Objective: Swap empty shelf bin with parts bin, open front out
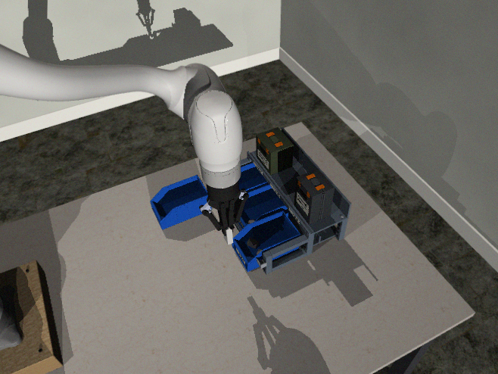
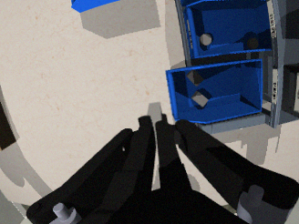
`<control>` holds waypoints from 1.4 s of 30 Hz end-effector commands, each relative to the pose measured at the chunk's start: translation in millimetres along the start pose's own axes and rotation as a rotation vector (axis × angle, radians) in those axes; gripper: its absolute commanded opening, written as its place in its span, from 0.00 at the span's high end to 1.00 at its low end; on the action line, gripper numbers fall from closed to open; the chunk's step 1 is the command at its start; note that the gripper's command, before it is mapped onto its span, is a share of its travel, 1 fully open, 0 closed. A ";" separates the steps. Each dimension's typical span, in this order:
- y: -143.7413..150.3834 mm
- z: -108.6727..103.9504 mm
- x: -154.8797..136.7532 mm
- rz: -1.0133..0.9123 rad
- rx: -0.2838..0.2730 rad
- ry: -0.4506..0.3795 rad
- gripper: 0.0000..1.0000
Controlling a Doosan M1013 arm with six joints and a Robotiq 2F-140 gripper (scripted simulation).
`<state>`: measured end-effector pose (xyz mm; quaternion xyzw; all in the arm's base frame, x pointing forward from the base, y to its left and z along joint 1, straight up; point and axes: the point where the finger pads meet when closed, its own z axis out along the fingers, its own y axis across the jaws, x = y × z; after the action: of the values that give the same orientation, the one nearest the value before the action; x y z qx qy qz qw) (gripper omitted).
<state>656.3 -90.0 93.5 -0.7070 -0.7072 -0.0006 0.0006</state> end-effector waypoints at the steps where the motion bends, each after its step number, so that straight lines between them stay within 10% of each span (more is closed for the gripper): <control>1: 0.0 -0.1 0.0 0.000 0.000 0.000 0.90; 22: 0.0 4.2 0.0 0.000 0.000 0.000 0.90; 42: 0.0 50.7 0.1 0.000 0.000 0.000 0.90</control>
<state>656.2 -89.8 47.6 -0.7070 -0.7072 -0.0005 0.0006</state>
